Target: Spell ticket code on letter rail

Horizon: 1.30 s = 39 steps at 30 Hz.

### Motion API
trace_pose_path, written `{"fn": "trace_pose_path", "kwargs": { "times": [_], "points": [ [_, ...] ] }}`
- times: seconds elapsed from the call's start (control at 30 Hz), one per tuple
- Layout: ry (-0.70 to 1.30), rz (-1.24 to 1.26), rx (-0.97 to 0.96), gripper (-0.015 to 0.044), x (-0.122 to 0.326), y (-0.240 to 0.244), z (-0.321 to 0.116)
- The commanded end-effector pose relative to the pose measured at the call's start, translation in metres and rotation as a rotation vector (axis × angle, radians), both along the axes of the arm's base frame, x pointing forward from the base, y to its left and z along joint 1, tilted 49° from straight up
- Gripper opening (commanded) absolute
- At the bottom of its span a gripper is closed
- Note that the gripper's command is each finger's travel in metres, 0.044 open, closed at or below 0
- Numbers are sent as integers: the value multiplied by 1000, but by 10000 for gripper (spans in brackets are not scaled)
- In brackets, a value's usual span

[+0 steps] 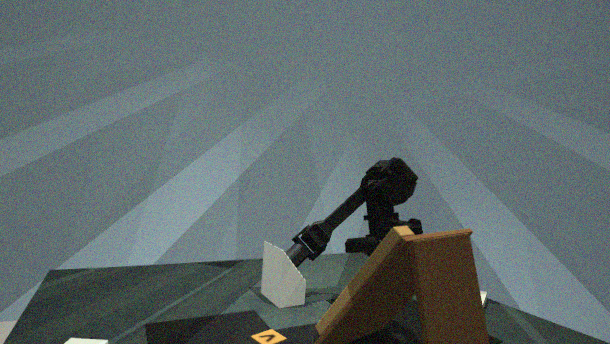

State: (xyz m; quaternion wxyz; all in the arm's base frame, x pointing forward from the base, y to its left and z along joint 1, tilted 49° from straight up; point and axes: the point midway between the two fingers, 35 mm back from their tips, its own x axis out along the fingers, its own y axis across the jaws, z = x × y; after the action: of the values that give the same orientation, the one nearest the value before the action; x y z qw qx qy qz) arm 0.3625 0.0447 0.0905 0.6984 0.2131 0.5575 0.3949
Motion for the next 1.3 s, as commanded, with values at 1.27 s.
{"fn": "trace_pose_path", "kwargs": {
  "times": [1.27],
  "points": [
    [1, -5, 3, 0, 5, -4, -8]
  ]
}}
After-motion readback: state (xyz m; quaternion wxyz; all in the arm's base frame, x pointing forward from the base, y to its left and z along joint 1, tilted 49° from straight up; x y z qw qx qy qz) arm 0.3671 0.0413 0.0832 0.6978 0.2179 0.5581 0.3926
